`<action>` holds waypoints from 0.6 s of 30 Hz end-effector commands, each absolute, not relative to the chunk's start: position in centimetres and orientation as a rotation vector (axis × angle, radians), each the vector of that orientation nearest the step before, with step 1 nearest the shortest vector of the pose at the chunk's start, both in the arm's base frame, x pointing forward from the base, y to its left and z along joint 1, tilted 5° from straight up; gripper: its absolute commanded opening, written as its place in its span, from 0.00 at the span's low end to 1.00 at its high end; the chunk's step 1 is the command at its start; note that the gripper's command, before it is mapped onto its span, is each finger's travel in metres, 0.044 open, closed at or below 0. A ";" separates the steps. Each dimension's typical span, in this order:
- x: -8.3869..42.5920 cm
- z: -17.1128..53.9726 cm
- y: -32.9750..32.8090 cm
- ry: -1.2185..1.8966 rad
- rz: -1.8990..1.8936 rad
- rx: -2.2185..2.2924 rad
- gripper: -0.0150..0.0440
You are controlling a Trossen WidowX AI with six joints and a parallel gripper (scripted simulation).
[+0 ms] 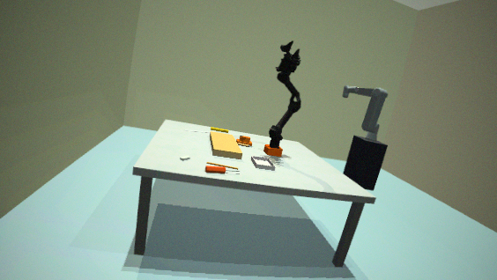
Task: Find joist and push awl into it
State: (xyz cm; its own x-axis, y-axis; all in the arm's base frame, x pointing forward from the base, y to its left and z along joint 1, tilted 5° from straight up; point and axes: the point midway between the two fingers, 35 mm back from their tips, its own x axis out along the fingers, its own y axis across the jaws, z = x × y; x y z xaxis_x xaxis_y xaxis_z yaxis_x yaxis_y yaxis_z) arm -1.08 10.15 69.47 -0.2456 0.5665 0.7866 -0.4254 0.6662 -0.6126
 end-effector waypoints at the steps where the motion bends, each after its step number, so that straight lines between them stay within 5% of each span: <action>1: -0.8 69.4 10.3 -1.554 0.932 -0.124 0.98; 18: 22.4 59.0 12.3 -0.822 0.589 -0.415 1.00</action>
